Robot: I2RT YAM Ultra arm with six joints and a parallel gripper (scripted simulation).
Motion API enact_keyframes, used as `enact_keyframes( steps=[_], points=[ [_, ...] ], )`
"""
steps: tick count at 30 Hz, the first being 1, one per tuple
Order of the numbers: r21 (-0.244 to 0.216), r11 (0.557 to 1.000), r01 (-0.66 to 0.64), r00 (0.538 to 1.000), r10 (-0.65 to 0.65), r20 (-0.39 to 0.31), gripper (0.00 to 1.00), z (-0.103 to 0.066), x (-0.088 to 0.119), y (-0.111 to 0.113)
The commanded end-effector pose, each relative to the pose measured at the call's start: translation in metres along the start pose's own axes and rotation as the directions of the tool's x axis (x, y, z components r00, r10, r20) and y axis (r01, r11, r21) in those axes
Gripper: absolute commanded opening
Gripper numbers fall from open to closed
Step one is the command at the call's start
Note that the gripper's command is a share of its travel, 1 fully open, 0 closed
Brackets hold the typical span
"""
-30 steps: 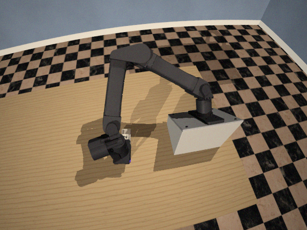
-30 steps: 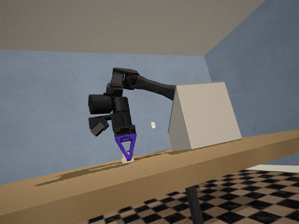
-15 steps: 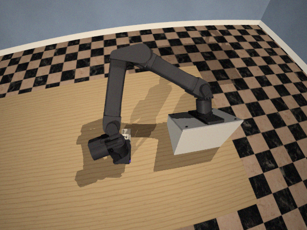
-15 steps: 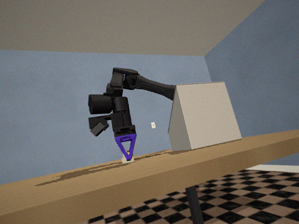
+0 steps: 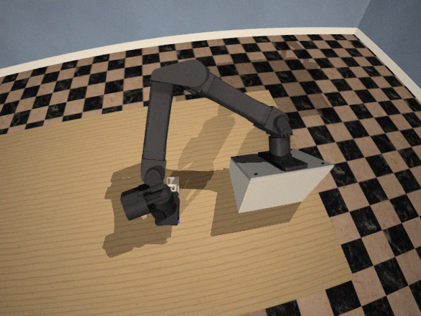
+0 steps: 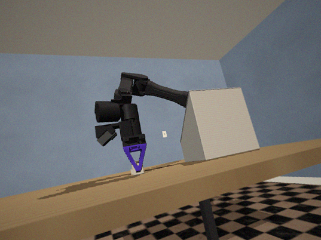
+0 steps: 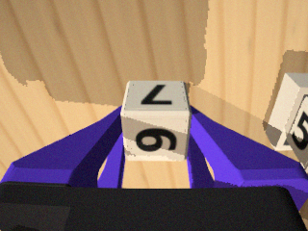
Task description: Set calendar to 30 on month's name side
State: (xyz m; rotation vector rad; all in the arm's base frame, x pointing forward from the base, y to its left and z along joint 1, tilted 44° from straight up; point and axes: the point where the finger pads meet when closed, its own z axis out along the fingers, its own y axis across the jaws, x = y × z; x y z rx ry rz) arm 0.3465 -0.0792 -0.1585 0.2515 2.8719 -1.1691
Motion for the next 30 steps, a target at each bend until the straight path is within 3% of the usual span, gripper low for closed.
enact_keyframes(
  steps=[1, 8, 23, 30],
  points=[
    [0.001, 1.000, 0.000, 1.000, 0.000, 0.011, 0.27, -0.0029, -0.0024, 0.0005],
    [0.001, 1.000, 0.000, 1.000, 0.000, 0.011, 0.27, -0.0029, -0.0024, 0.0005],
    [0.001, 1.000, 0.000, 1.000, 0.000, 0.011, 0.47, -0.0029, -0.0024, 0.0005],
    [0.001, 1.000, 0.000, 1.000, 0.000, 0.011, 0.47, -0.0029, -0.0024, 0.0005]
  ],
)
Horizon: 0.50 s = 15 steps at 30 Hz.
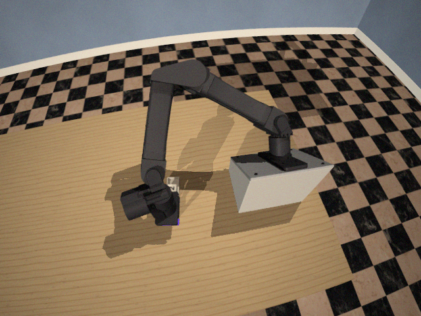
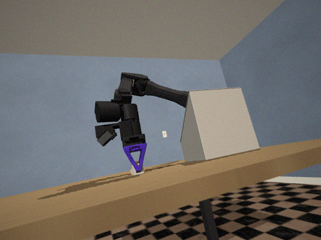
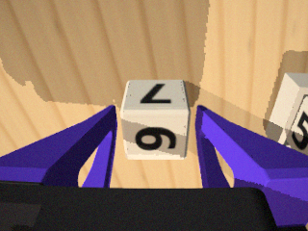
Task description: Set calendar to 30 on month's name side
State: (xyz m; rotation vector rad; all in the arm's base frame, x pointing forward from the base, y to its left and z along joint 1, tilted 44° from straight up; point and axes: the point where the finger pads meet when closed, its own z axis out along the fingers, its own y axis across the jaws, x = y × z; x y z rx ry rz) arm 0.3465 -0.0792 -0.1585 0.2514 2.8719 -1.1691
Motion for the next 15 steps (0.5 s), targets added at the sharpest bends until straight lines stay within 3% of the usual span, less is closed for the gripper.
enact_keyframes(
  steps=[1, 9, 15],
  points=[
    [0.001, 1.000, 0.000, 1.000, 0.000, 0.011, 0.47, -0.003, -0.002, 0.001],
    [0.001, 1.000, 0.000, 1.000, 0.000, 0.011, 0.47, -0.008, -0.002, 0.001],
    [0.000, 1.000, 0.000, 1.000, 0.000, 0.011, 0.47, -0.032, -0.002, 0.001]
  ],
)
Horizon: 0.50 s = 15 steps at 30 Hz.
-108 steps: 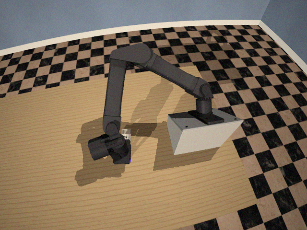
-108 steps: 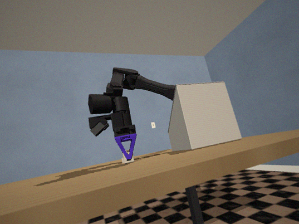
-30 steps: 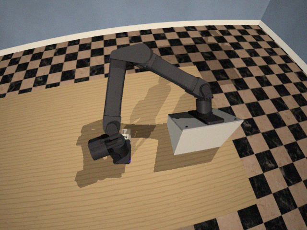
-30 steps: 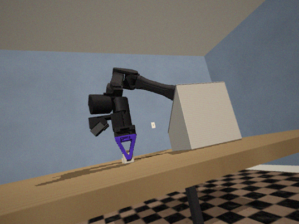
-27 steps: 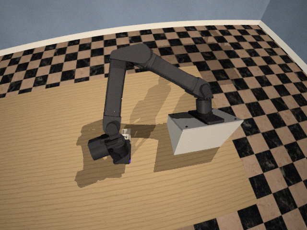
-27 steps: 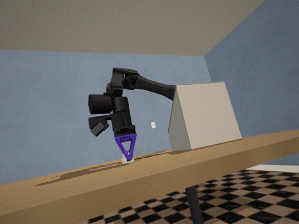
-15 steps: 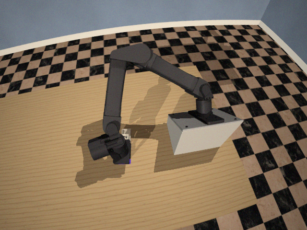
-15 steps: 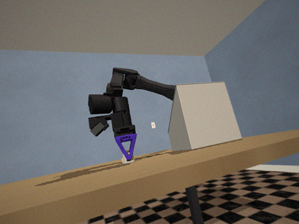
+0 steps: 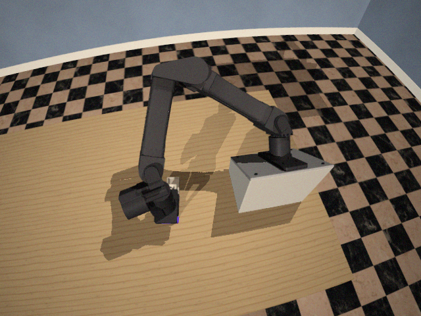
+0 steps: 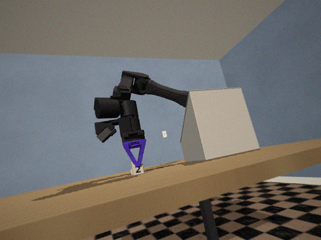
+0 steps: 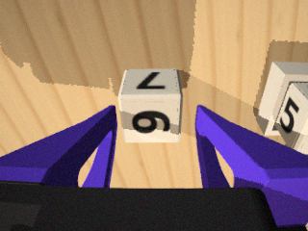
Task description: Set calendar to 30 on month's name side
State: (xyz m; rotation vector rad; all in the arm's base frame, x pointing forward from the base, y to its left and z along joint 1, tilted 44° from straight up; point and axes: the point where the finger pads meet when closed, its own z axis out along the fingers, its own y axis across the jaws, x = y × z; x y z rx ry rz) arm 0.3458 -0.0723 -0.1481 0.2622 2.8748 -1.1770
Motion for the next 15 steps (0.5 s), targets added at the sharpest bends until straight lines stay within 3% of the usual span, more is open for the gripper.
enact_keyframes(
  steps=[1, 3, 10, 15],
  points=[
    [-0.004, 1.000, 0.004, 1.000, -0.004, 0.019, 0.47, -0.025, -0.003, 0.003],
    [-0.004, 1.000, 0.004, 1.000, -0.004, 0.019, 0.47, -0.025, -0.003, 0.003],
    [-0.005, 1.000, 0.004, 1.000, -0.004, 0.019, 0.47, -0.062, -0.002, 0.003],
    [-0.005, 1.000, 0.004, 1.000, -0.004, 0.019, 0.47, -0.078, -0.002, 0.003]
  ],
)
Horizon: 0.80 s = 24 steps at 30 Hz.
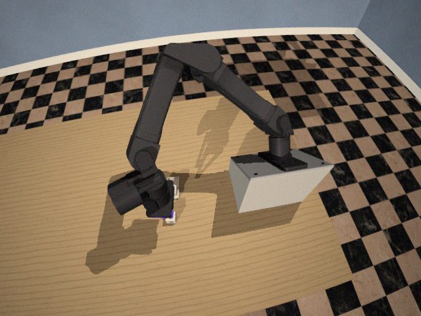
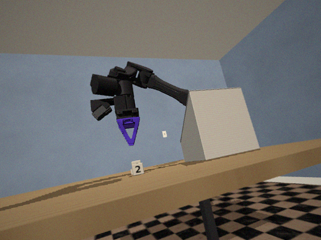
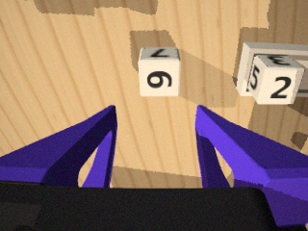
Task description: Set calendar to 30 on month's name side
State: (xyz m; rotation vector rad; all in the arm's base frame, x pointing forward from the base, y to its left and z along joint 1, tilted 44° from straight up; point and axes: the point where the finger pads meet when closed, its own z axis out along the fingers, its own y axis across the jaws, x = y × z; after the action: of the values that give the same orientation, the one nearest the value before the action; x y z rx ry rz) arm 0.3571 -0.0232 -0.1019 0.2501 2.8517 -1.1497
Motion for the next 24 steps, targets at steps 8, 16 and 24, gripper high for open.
enact_keyframes(
  steps=[8, 16, 24],
  points=[
    [0.008, 1.000, 0.010, 1.000, -0.010, -0.013, 1.00, -0.0135, 0.0058, -0.0010],
    [0.008, 1.000, 0.010, 1.000, -0.010, -0.013, 1.00, -0.0135, 0.0058, -0.0010],
    [0.008, 1.000, 0.010, 1.000, -0.010, -0.013, 1.00, -0.0135, 0.0058, -0.0010]
  ],
)
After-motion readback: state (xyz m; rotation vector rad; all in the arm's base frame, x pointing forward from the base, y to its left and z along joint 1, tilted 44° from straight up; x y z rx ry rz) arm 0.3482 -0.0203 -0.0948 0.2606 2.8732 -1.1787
